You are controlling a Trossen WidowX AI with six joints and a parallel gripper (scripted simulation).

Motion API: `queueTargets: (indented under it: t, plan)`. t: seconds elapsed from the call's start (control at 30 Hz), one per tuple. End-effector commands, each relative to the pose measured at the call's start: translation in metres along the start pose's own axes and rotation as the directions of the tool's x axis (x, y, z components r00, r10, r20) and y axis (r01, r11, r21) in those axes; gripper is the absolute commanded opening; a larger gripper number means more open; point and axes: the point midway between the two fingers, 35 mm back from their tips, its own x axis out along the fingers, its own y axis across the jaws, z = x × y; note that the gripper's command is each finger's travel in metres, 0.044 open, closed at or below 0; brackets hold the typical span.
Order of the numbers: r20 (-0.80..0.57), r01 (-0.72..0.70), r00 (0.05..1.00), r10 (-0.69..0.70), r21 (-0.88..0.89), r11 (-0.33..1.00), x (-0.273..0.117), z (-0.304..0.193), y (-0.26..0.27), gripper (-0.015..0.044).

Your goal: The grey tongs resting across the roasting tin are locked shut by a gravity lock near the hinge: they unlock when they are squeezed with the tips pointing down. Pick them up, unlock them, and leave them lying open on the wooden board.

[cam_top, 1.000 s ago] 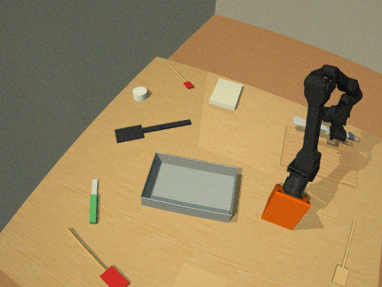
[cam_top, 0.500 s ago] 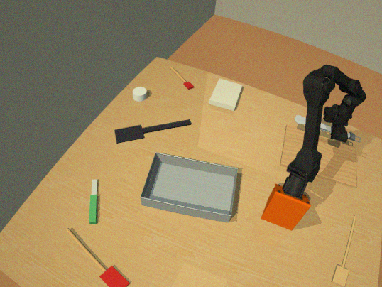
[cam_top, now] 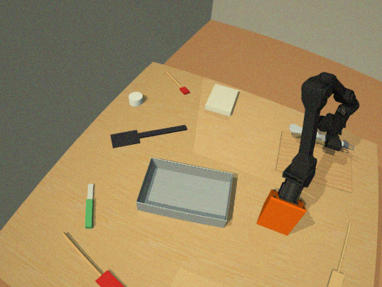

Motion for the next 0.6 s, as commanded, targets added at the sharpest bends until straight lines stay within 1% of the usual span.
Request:
queueTargets:
  t: [0.0, 0.57]
  plan:
    - [-0.001, -0.007, 1.000, 0.007, 0.006, 1.000, 0.008, -0.001, 0.001, -0.0150]
    - [-0.001, -0.006, 1.000, 0.006, 0.006, 1.000, 0.036, -0.001, 0.001, -0.0150]
